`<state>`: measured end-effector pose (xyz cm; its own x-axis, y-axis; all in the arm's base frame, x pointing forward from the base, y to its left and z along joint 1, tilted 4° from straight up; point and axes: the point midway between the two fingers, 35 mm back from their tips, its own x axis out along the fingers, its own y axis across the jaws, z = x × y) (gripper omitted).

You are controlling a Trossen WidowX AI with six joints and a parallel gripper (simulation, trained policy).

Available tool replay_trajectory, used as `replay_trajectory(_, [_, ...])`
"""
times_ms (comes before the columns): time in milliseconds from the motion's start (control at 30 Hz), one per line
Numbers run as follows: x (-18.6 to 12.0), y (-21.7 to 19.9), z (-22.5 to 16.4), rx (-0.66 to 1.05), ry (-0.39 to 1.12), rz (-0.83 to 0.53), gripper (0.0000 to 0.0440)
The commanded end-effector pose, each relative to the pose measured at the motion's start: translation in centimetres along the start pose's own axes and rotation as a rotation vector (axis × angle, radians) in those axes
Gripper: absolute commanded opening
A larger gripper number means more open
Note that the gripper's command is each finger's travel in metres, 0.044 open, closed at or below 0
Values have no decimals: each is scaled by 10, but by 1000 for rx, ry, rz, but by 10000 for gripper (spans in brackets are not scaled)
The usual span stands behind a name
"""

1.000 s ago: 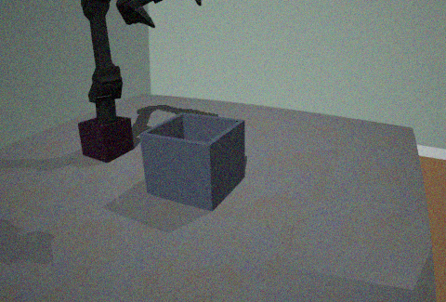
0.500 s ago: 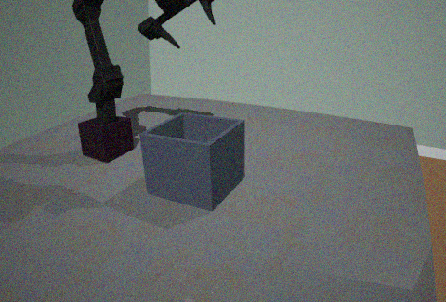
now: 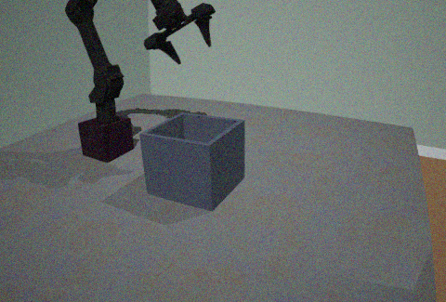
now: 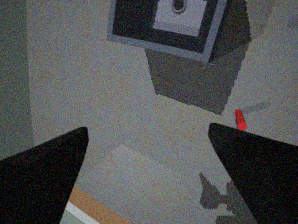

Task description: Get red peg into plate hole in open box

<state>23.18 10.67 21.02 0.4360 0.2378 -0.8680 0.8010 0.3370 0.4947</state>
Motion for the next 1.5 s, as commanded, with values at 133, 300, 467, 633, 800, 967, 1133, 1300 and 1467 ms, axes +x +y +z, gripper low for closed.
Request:
replay_trajectory(133, [9, -36, -35, 138, 87, -141, 414])
replay_trajectory(300, [14, -57, -50, 203, 102, -234, 412])
replay_trajectory(467, [19, -76, -60, 240, 95, -321, 411])
replay_trajectory(633, [25, -92, -67, 248, 75, -396, 413])
replay_trajectory(800, [32, -105, -71, 234, 48, -460, 419])
replay_trajectory(967, [41, -116, -72, 206, 17, -515, 422])
replay_trajectory(1133, [52, -126, -73, 170, -10, -560, 425])
replay_trajectory(1300, [63, -135, -73, 130, -35, -592, 430])
replay_trajectory(1467, [74, -143, -73, 90, -56, -616, 437])
